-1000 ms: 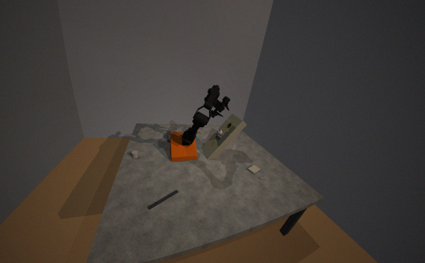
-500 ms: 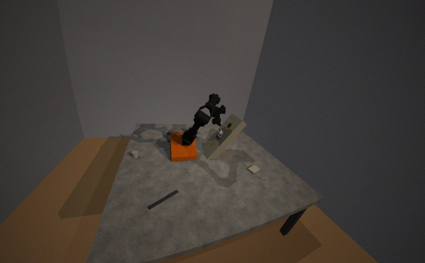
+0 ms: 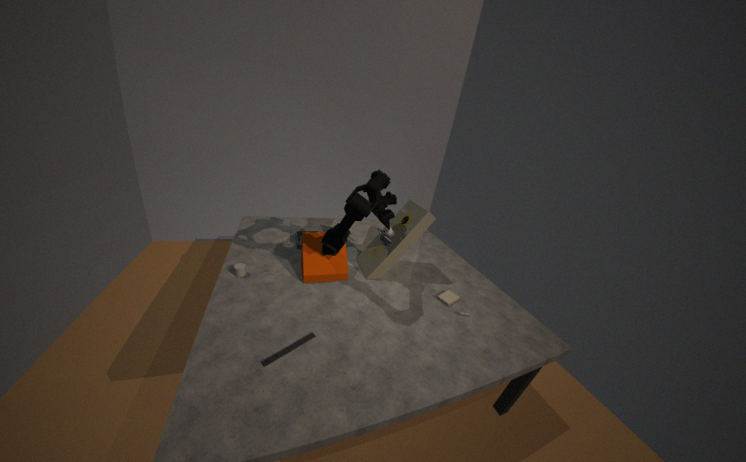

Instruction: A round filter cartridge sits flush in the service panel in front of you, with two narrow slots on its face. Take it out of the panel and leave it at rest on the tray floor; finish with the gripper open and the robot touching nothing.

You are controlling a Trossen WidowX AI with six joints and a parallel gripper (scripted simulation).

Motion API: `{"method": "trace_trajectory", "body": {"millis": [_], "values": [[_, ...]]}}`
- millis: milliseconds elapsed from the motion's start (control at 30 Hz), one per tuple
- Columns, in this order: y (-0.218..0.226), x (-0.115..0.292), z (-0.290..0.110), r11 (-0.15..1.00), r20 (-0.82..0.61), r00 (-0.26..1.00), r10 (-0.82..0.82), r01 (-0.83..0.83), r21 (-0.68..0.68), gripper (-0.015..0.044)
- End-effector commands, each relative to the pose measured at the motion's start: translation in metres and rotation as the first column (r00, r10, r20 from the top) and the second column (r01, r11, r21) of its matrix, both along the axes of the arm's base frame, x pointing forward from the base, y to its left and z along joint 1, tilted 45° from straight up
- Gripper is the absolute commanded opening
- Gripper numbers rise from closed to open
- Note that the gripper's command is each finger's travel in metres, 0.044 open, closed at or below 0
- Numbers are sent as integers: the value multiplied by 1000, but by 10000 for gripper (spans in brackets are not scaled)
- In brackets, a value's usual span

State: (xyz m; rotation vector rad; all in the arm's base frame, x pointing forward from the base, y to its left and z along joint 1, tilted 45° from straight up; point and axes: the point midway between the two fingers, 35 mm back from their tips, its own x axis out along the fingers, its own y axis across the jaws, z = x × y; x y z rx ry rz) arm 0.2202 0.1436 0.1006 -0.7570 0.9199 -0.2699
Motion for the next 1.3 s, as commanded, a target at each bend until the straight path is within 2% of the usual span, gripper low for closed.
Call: {"method": "trace_trajectory", "body": {"millis": [0,733,1267], "values": [[-4,3,-5,1000,-7,1000,3,-3,-7,305],[-23,23,-25,1000,-3,1000,2,-2,-9,305],[-20,22,-23,1000,-4,1000,0,0,-4,198]]}}
